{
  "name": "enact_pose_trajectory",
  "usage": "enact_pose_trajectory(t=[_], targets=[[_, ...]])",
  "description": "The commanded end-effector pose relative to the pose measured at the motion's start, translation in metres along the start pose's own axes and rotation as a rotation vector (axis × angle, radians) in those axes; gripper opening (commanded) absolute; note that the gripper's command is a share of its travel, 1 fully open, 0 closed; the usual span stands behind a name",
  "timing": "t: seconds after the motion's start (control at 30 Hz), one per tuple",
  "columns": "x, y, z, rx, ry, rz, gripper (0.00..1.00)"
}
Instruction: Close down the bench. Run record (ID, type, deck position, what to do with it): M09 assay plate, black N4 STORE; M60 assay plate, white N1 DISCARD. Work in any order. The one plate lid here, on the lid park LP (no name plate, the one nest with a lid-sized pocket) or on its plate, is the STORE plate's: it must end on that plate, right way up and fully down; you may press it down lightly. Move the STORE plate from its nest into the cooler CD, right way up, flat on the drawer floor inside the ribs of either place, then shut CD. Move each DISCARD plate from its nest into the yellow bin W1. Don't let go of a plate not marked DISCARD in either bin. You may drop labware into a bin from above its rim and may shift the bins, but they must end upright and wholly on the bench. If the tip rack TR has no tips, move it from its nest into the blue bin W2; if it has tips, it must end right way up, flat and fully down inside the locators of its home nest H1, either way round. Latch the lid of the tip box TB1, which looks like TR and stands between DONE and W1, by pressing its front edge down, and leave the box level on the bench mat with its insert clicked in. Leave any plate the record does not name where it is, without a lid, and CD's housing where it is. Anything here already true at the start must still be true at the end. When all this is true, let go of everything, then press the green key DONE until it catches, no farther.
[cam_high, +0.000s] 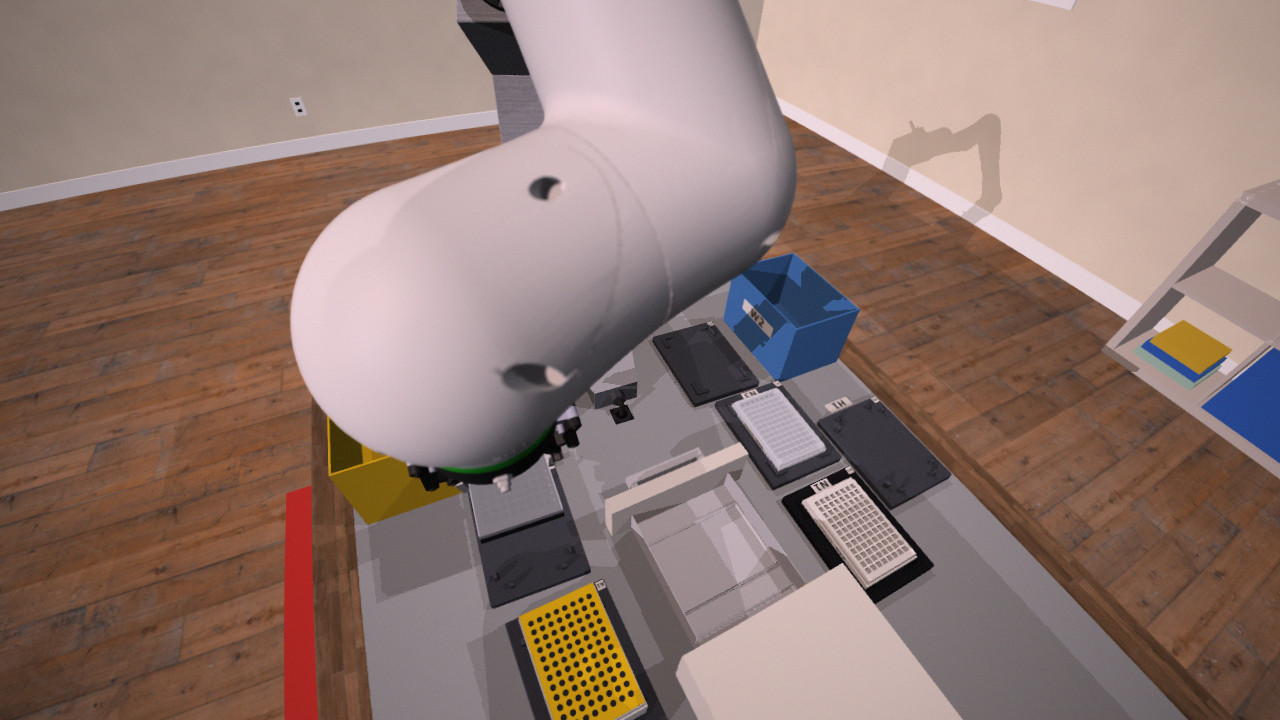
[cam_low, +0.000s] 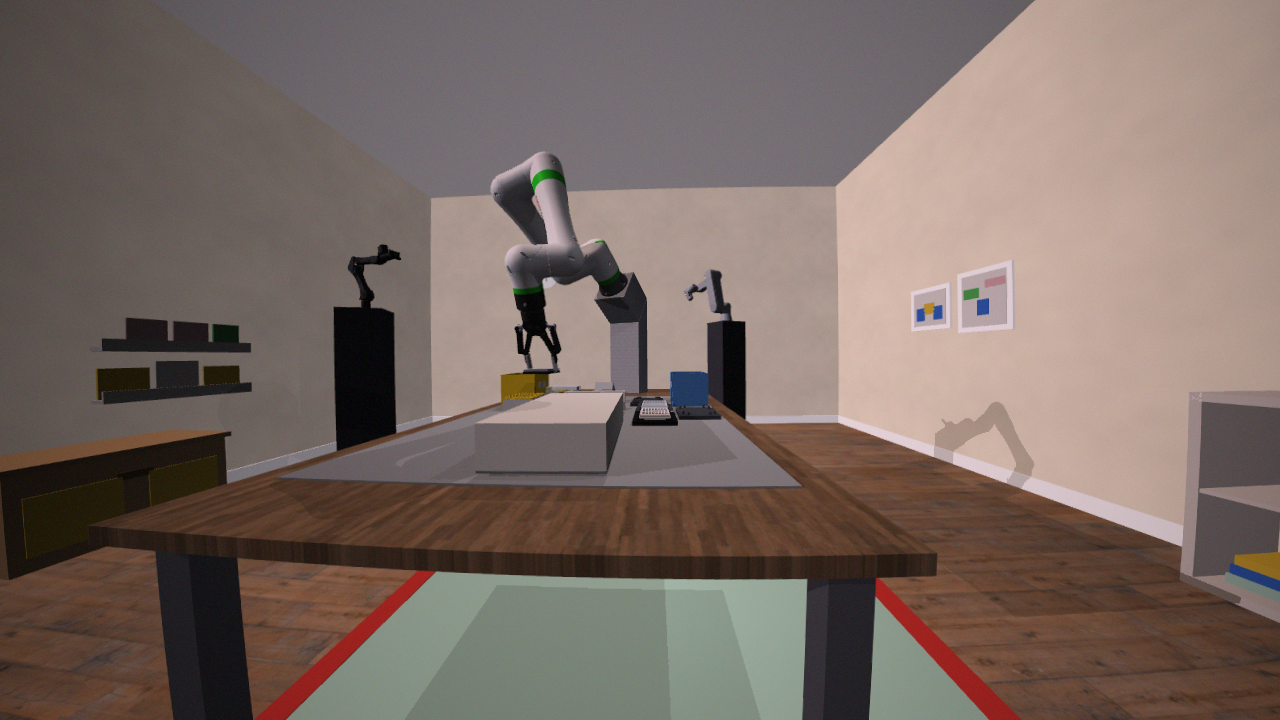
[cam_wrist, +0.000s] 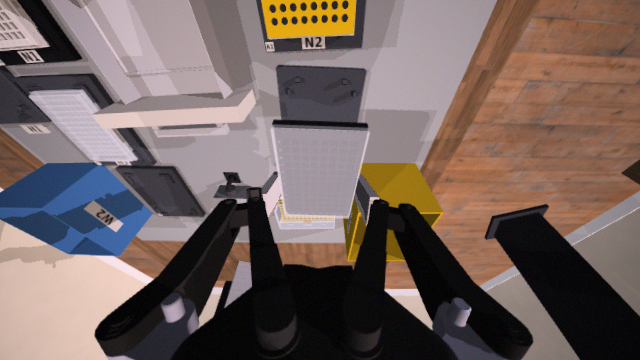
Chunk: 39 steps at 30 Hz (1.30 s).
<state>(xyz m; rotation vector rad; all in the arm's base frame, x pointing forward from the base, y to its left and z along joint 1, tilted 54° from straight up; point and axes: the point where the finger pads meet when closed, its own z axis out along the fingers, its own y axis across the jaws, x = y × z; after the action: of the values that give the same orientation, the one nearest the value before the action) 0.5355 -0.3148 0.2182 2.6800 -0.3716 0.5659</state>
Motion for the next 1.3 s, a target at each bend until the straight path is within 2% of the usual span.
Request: enact_pose_trajectory(t=[0.0, 0.43, 0.63, 0.7, 1.2, 1.27], targets=[[-0.002, 0.0, -0.005, 0.0, 0.0, 0.0, 0.0], [-0.004, 0.0, -0.01, 0.0, 0.0, 0.0, 0.0], [0.003, -0.014, -0.013, -0.085, 0.0, -0.181, 0.0], [0.003, -0.014, -0.013, -0.085, 0.0, -0.181, 0.0], [0.022, -0.048, -0.022, -0.296, 0.0, -0.634, 0.0], [0.022, -0.048, -0.022, -0.296, 0.0, -0.634, 0.0]])
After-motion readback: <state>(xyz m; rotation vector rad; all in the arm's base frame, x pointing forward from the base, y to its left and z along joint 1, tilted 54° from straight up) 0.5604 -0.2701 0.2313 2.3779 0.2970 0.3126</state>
